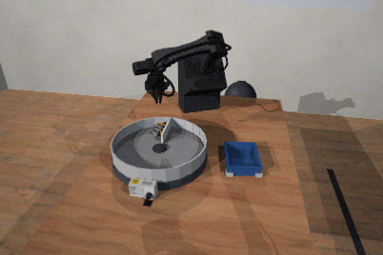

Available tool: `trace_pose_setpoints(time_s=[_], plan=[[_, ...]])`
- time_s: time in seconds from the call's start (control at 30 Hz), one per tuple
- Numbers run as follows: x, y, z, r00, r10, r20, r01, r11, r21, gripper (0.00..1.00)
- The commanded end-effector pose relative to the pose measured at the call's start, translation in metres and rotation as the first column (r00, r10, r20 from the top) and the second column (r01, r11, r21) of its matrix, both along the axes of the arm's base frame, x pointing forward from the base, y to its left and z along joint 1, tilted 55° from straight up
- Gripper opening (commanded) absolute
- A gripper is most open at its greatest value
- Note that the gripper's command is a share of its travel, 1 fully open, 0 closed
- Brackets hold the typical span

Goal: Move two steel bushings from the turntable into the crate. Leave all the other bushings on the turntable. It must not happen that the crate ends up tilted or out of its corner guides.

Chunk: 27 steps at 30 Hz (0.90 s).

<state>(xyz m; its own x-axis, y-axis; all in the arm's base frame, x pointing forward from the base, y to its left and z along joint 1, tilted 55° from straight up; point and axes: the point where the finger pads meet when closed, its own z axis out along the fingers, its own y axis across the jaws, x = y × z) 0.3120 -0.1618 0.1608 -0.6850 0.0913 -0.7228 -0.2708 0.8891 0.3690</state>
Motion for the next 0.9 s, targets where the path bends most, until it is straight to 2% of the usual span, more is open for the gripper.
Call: trace_pose_setpoints(time_s=[0.0, 0.77, 0.83, 0.87], plan=[[-0.001, -0.012, 0.01, 0.999, -0.024, 0.026, 0.024, 1.0, -0.004, 0.15], [-0.001, -0.012, 0.01, 0.999, -0.024, 0.026, 0.024, 1.0, -0.004, 0.15], [0.005, -0.016, 0.004, 0.999, -0.031, 0.03, 0.032, 0.999, -0.008, 0.13], [0.009, -0.001, -0.014, 1.0, -0.012, 0.003, 0.011, 1.0, 0.025, 0.13]])
